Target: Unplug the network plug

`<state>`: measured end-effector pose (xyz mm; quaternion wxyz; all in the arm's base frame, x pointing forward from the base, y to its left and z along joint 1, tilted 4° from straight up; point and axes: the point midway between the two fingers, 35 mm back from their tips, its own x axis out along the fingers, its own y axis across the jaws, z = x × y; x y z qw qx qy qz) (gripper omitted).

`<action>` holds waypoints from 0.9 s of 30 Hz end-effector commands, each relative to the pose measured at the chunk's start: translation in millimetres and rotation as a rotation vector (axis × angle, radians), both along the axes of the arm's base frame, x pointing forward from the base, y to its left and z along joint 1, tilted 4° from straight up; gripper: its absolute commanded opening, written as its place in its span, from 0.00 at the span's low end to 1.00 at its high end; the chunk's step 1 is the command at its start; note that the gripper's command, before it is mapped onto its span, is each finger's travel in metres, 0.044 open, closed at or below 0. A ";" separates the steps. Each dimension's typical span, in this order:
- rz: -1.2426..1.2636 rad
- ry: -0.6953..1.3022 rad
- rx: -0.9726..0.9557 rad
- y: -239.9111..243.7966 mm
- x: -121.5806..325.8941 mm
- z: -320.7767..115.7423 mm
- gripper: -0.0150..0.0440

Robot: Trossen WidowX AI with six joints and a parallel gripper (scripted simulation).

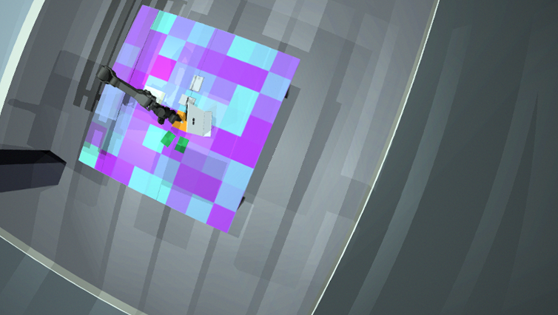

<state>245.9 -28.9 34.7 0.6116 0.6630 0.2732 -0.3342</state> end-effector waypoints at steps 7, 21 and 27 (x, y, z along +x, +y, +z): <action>0.002 -0.005 0.001 0.7 -3.6 7.3 0.52; 0.001 -0.005 0.002 1.0 -7.8 16.3 0.52; 0.001 -0.005 0.002 0.6 -7.0 24.6 0.52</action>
